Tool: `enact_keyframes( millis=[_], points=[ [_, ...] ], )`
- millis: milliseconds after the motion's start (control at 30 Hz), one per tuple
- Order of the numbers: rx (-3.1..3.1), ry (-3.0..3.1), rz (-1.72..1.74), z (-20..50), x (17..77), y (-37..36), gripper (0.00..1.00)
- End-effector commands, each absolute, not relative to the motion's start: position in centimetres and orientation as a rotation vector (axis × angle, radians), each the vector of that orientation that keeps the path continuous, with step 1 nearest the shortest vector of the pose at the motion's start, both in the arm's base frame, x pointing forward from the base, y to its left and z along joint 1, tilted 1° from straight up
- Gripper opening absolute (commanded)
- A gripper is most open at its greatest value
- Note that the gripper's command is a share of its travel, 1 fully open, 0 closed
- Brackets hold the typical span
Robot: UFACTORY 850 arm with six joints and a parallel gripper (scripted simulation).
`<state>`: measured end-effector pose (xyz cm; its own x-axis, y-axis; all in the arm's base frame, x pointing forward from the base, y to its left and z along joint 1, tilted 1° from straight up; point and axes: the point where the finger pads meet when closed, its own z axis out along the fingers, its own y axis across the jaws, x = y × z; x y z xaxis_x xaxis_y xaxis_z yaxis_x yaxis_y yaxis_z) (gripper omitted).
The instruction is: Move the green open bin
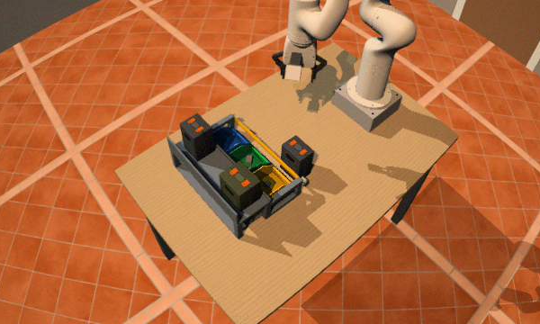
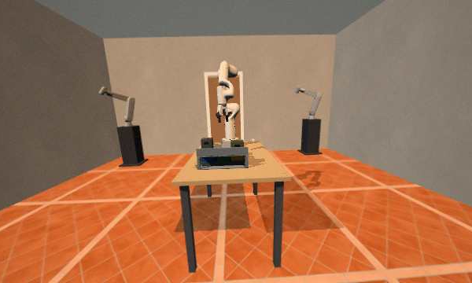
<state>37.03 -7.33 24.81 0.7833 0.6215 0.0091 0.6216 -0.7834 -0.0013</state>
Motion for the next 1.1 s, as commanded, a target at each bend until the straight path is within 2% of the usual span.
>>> enact_keyframes(
  millis=[0, 267, 433, 833, 1067],
  points=[
    [-3.02, -0.896, -0.004, 24.87, 37.1, -7.34, 1.0],
    [-3.02, -0.896, -0.004, 24.87, 37.1, -7.34, 1.0],
    [-3.11, -0.503, -0.005, 24.87, 37.1, -7.34, 1.0],
    [-3.11, -0.503, -0.005, 24.87, 37.1, -7.34, 1.0],
    [-3.15, -0.101, -0.004, 24.87, 37.1, -7.34, 1.0]
  ],
)
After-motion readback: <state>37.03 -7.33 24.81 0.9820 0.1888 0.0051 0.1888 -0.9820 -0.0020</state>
